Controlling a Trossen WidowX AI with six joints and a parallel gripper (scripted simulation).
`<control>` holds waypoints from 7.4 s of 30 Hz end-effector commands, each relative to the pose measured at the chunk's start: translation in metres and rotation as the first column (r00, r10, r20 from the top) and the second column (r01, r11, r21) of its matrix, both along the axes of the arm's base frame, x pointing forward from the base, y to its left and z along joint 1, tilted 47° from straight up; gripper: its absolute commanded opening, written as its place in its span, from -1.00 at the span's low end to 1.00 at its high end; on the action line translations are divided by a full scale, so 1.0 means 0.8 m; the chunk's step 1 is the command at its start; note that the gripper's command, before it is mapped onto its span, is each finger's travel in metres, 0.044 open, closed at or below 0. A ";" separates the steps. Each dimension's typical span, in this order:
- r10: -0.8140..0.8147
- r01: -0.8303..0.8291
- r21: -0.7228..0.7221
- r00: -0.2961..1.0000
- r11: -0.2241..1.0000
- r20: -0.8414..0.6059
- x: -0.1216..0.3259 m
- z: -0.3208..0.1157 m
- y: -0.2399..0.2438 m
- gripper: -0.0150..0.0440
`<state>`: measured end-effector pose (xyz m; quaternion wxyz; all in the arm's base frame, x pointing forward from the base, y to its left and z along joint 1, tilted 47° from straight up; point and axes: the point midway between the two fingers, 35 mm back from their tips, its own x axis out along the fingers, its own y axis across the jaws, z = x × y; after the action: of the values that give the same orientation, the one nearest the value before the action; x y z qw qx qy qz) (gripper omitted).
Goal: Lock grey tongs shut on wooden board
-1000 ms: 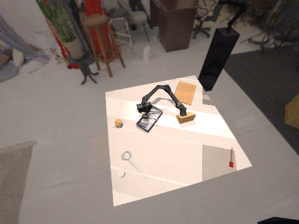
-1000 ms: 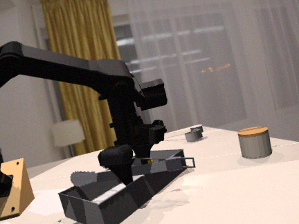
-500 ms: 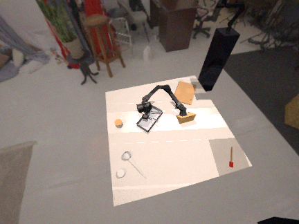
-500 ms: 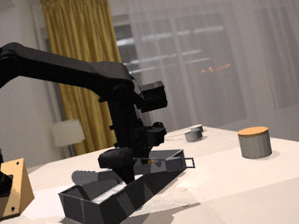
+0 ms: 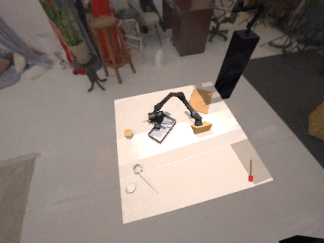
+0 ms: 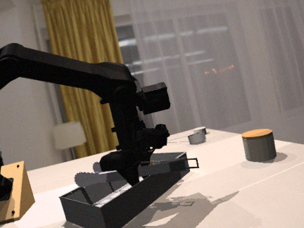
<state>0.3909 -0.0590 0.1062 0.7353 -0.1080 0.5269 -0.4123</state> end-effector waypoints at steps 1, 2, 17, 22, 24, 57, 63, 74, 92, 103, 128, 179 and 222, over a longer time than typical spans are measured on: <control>-0.001 0.001 0.004 1.000 1.000 0.000 0.000 0.000 0.000 0.19; -0.001 0.001 0.004 1.000 1.000 0.000 0.000 0.000 0.000 0.17; -0.001 0.001 0.004 1.000 1.000 0.000 0.000 0.000 0.000 -0.17; -0.001 0.001 0.004 1.000 1.000 0.000 0.000 0.000 0.000 -0.28; -0.001 0.001 0.004 1.000 1.000 0.000 0.000 0.000 0.000 -0.33; 0.001 -0.001 0.002 1.000 1.000 -0.009 -0.012 0.080 0.089 -1.00; 0.001 -0.001 0.002 1.000 1.000 -0.009 -0.012 0.080 0.089 -1.00; 0.050 -0.048 0.017 0.996 0.999 -0.079 -0.028 0.114 0.040 -1.00; 0.203 -0.196 0.053 0.955 0.979 -0.218 -0.110 0.205 -0.071 -1.00; 0.290 -0.290 0.047 0.908 0.956 -0.302 -0.182 0.251 -0.118 -1.00; 0.384 -0.407 0.051 0.804 0.912 -0.454 -0.298 0.293 -0.154 -1.00; 0.625 -0.502 0.374 0.641 0.780 -0.445 -0.442 0.253 -0.225 -1.00; 0.672 -0.630 0.285 0.541 0.722 -0.506 -0.585 0.256 -0.226 -1.00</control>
<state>-0.0664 -0.2413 0.3098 0.6478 -0.3767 0.6613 -0.0345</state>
